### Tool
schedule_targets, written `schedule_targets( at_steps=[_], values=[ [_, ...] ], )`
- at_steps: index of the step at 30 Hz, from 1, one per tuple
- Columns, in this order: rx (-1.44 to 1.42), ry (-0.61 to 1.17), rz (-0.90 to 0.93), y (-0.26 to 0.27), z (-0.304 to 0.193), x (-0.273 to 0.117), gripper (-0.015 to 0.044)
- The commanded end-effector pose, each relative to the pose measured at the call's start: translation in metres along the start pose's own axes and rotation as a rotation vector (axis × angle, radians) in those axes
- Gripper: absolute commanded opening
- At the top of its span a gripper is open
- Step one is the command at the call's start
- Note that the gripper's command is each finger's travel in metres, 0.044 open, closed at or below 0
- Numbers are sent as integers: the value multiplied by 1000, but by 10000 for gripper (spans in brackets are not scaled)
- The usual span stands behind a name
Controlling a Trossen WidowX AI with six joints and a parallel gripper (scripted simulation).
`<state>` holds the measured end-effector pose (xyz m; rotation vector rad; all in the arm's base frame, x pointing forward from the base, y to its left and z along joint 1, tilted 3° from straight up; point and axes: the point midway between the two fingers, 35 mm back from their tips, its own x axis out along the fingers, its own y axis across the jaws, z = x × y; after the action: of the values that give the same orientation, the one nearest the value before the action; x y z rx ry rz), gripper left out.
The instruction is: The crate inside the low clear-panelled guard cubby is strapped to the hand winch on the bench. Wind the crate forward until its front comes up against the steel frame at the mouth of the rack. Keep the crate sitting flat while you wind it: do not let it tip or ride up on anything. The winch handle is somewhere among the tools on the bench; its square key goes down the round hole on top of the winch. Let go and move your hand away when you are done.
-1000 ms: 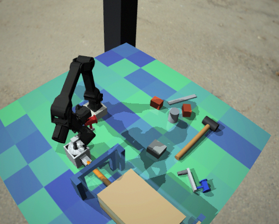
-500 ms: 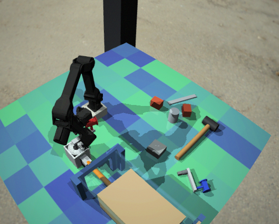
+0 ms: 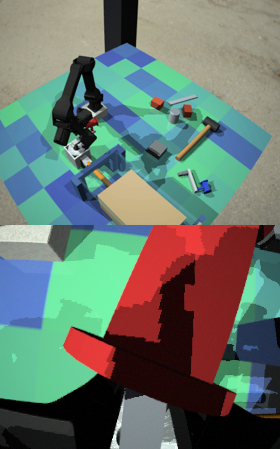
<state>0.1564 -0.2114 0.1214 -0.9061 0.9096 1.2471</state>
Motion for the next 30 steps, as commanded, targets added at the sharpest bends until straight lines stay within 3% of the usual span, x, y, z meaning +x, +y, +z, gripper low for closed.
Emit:
schedule_targets(
  at_steps=[1, 30],
  values=[
    [-2, -1, 0, 0, -1, 1, 0],
    [-2, -1, 0, 0, -3, 4, 0]
  ],
)
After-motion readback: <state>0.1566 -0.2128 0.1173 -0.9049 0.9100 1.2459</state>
